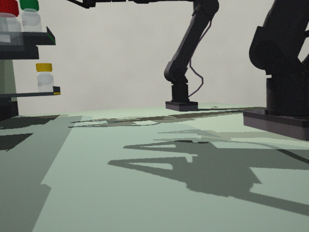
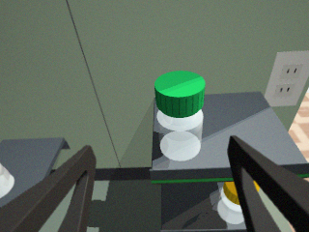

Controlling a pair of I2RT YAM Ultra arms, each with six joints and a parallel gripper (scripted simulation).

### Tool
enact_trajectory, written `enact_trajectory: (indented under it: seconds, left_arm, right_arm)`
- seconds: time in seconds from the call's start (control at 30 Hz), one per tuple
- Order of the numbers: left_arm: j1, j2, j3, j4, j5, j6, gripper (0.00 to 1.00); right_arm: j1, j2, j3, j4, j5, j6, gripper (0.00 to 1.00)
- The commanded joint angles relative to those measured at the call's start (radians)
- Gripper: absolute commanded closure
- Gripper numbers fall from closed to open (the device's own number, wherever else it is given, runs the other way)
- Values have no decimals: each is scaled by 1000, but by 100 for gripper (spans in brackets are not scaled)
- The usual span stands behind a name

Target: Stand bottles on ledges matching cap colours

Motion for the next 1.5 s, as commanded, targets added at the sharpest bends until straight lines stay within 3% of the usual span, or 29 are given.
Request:
enact_trajectory:
  seconds: [0.0,0.23,0.5,0.73,0.9,1.47]
  left_arm:
    - [12,14,-13,101,10,33,19]
    - [71,99,-83,384,43,122,19]
    - [167,348,-150,789,92,238,19]
    - [196,465,-133,950,114,280,19]
    - [210,536,-116,990,125,292,19]
    - [212,528,-100,976,128,285,19]
  right_arm:
    - [26,-7,46,-71,-21,-18,13]
    - [180,-61,105,-272,-56,-58,13]
    - [474,-126,233,-547,-69,-107,13]
    - [578,-132,285,-619,-44,-108,13]
    - [603,-133,297,-610,-34,-99,13]
    - [600,-123,288,-612,-31,-97,13]
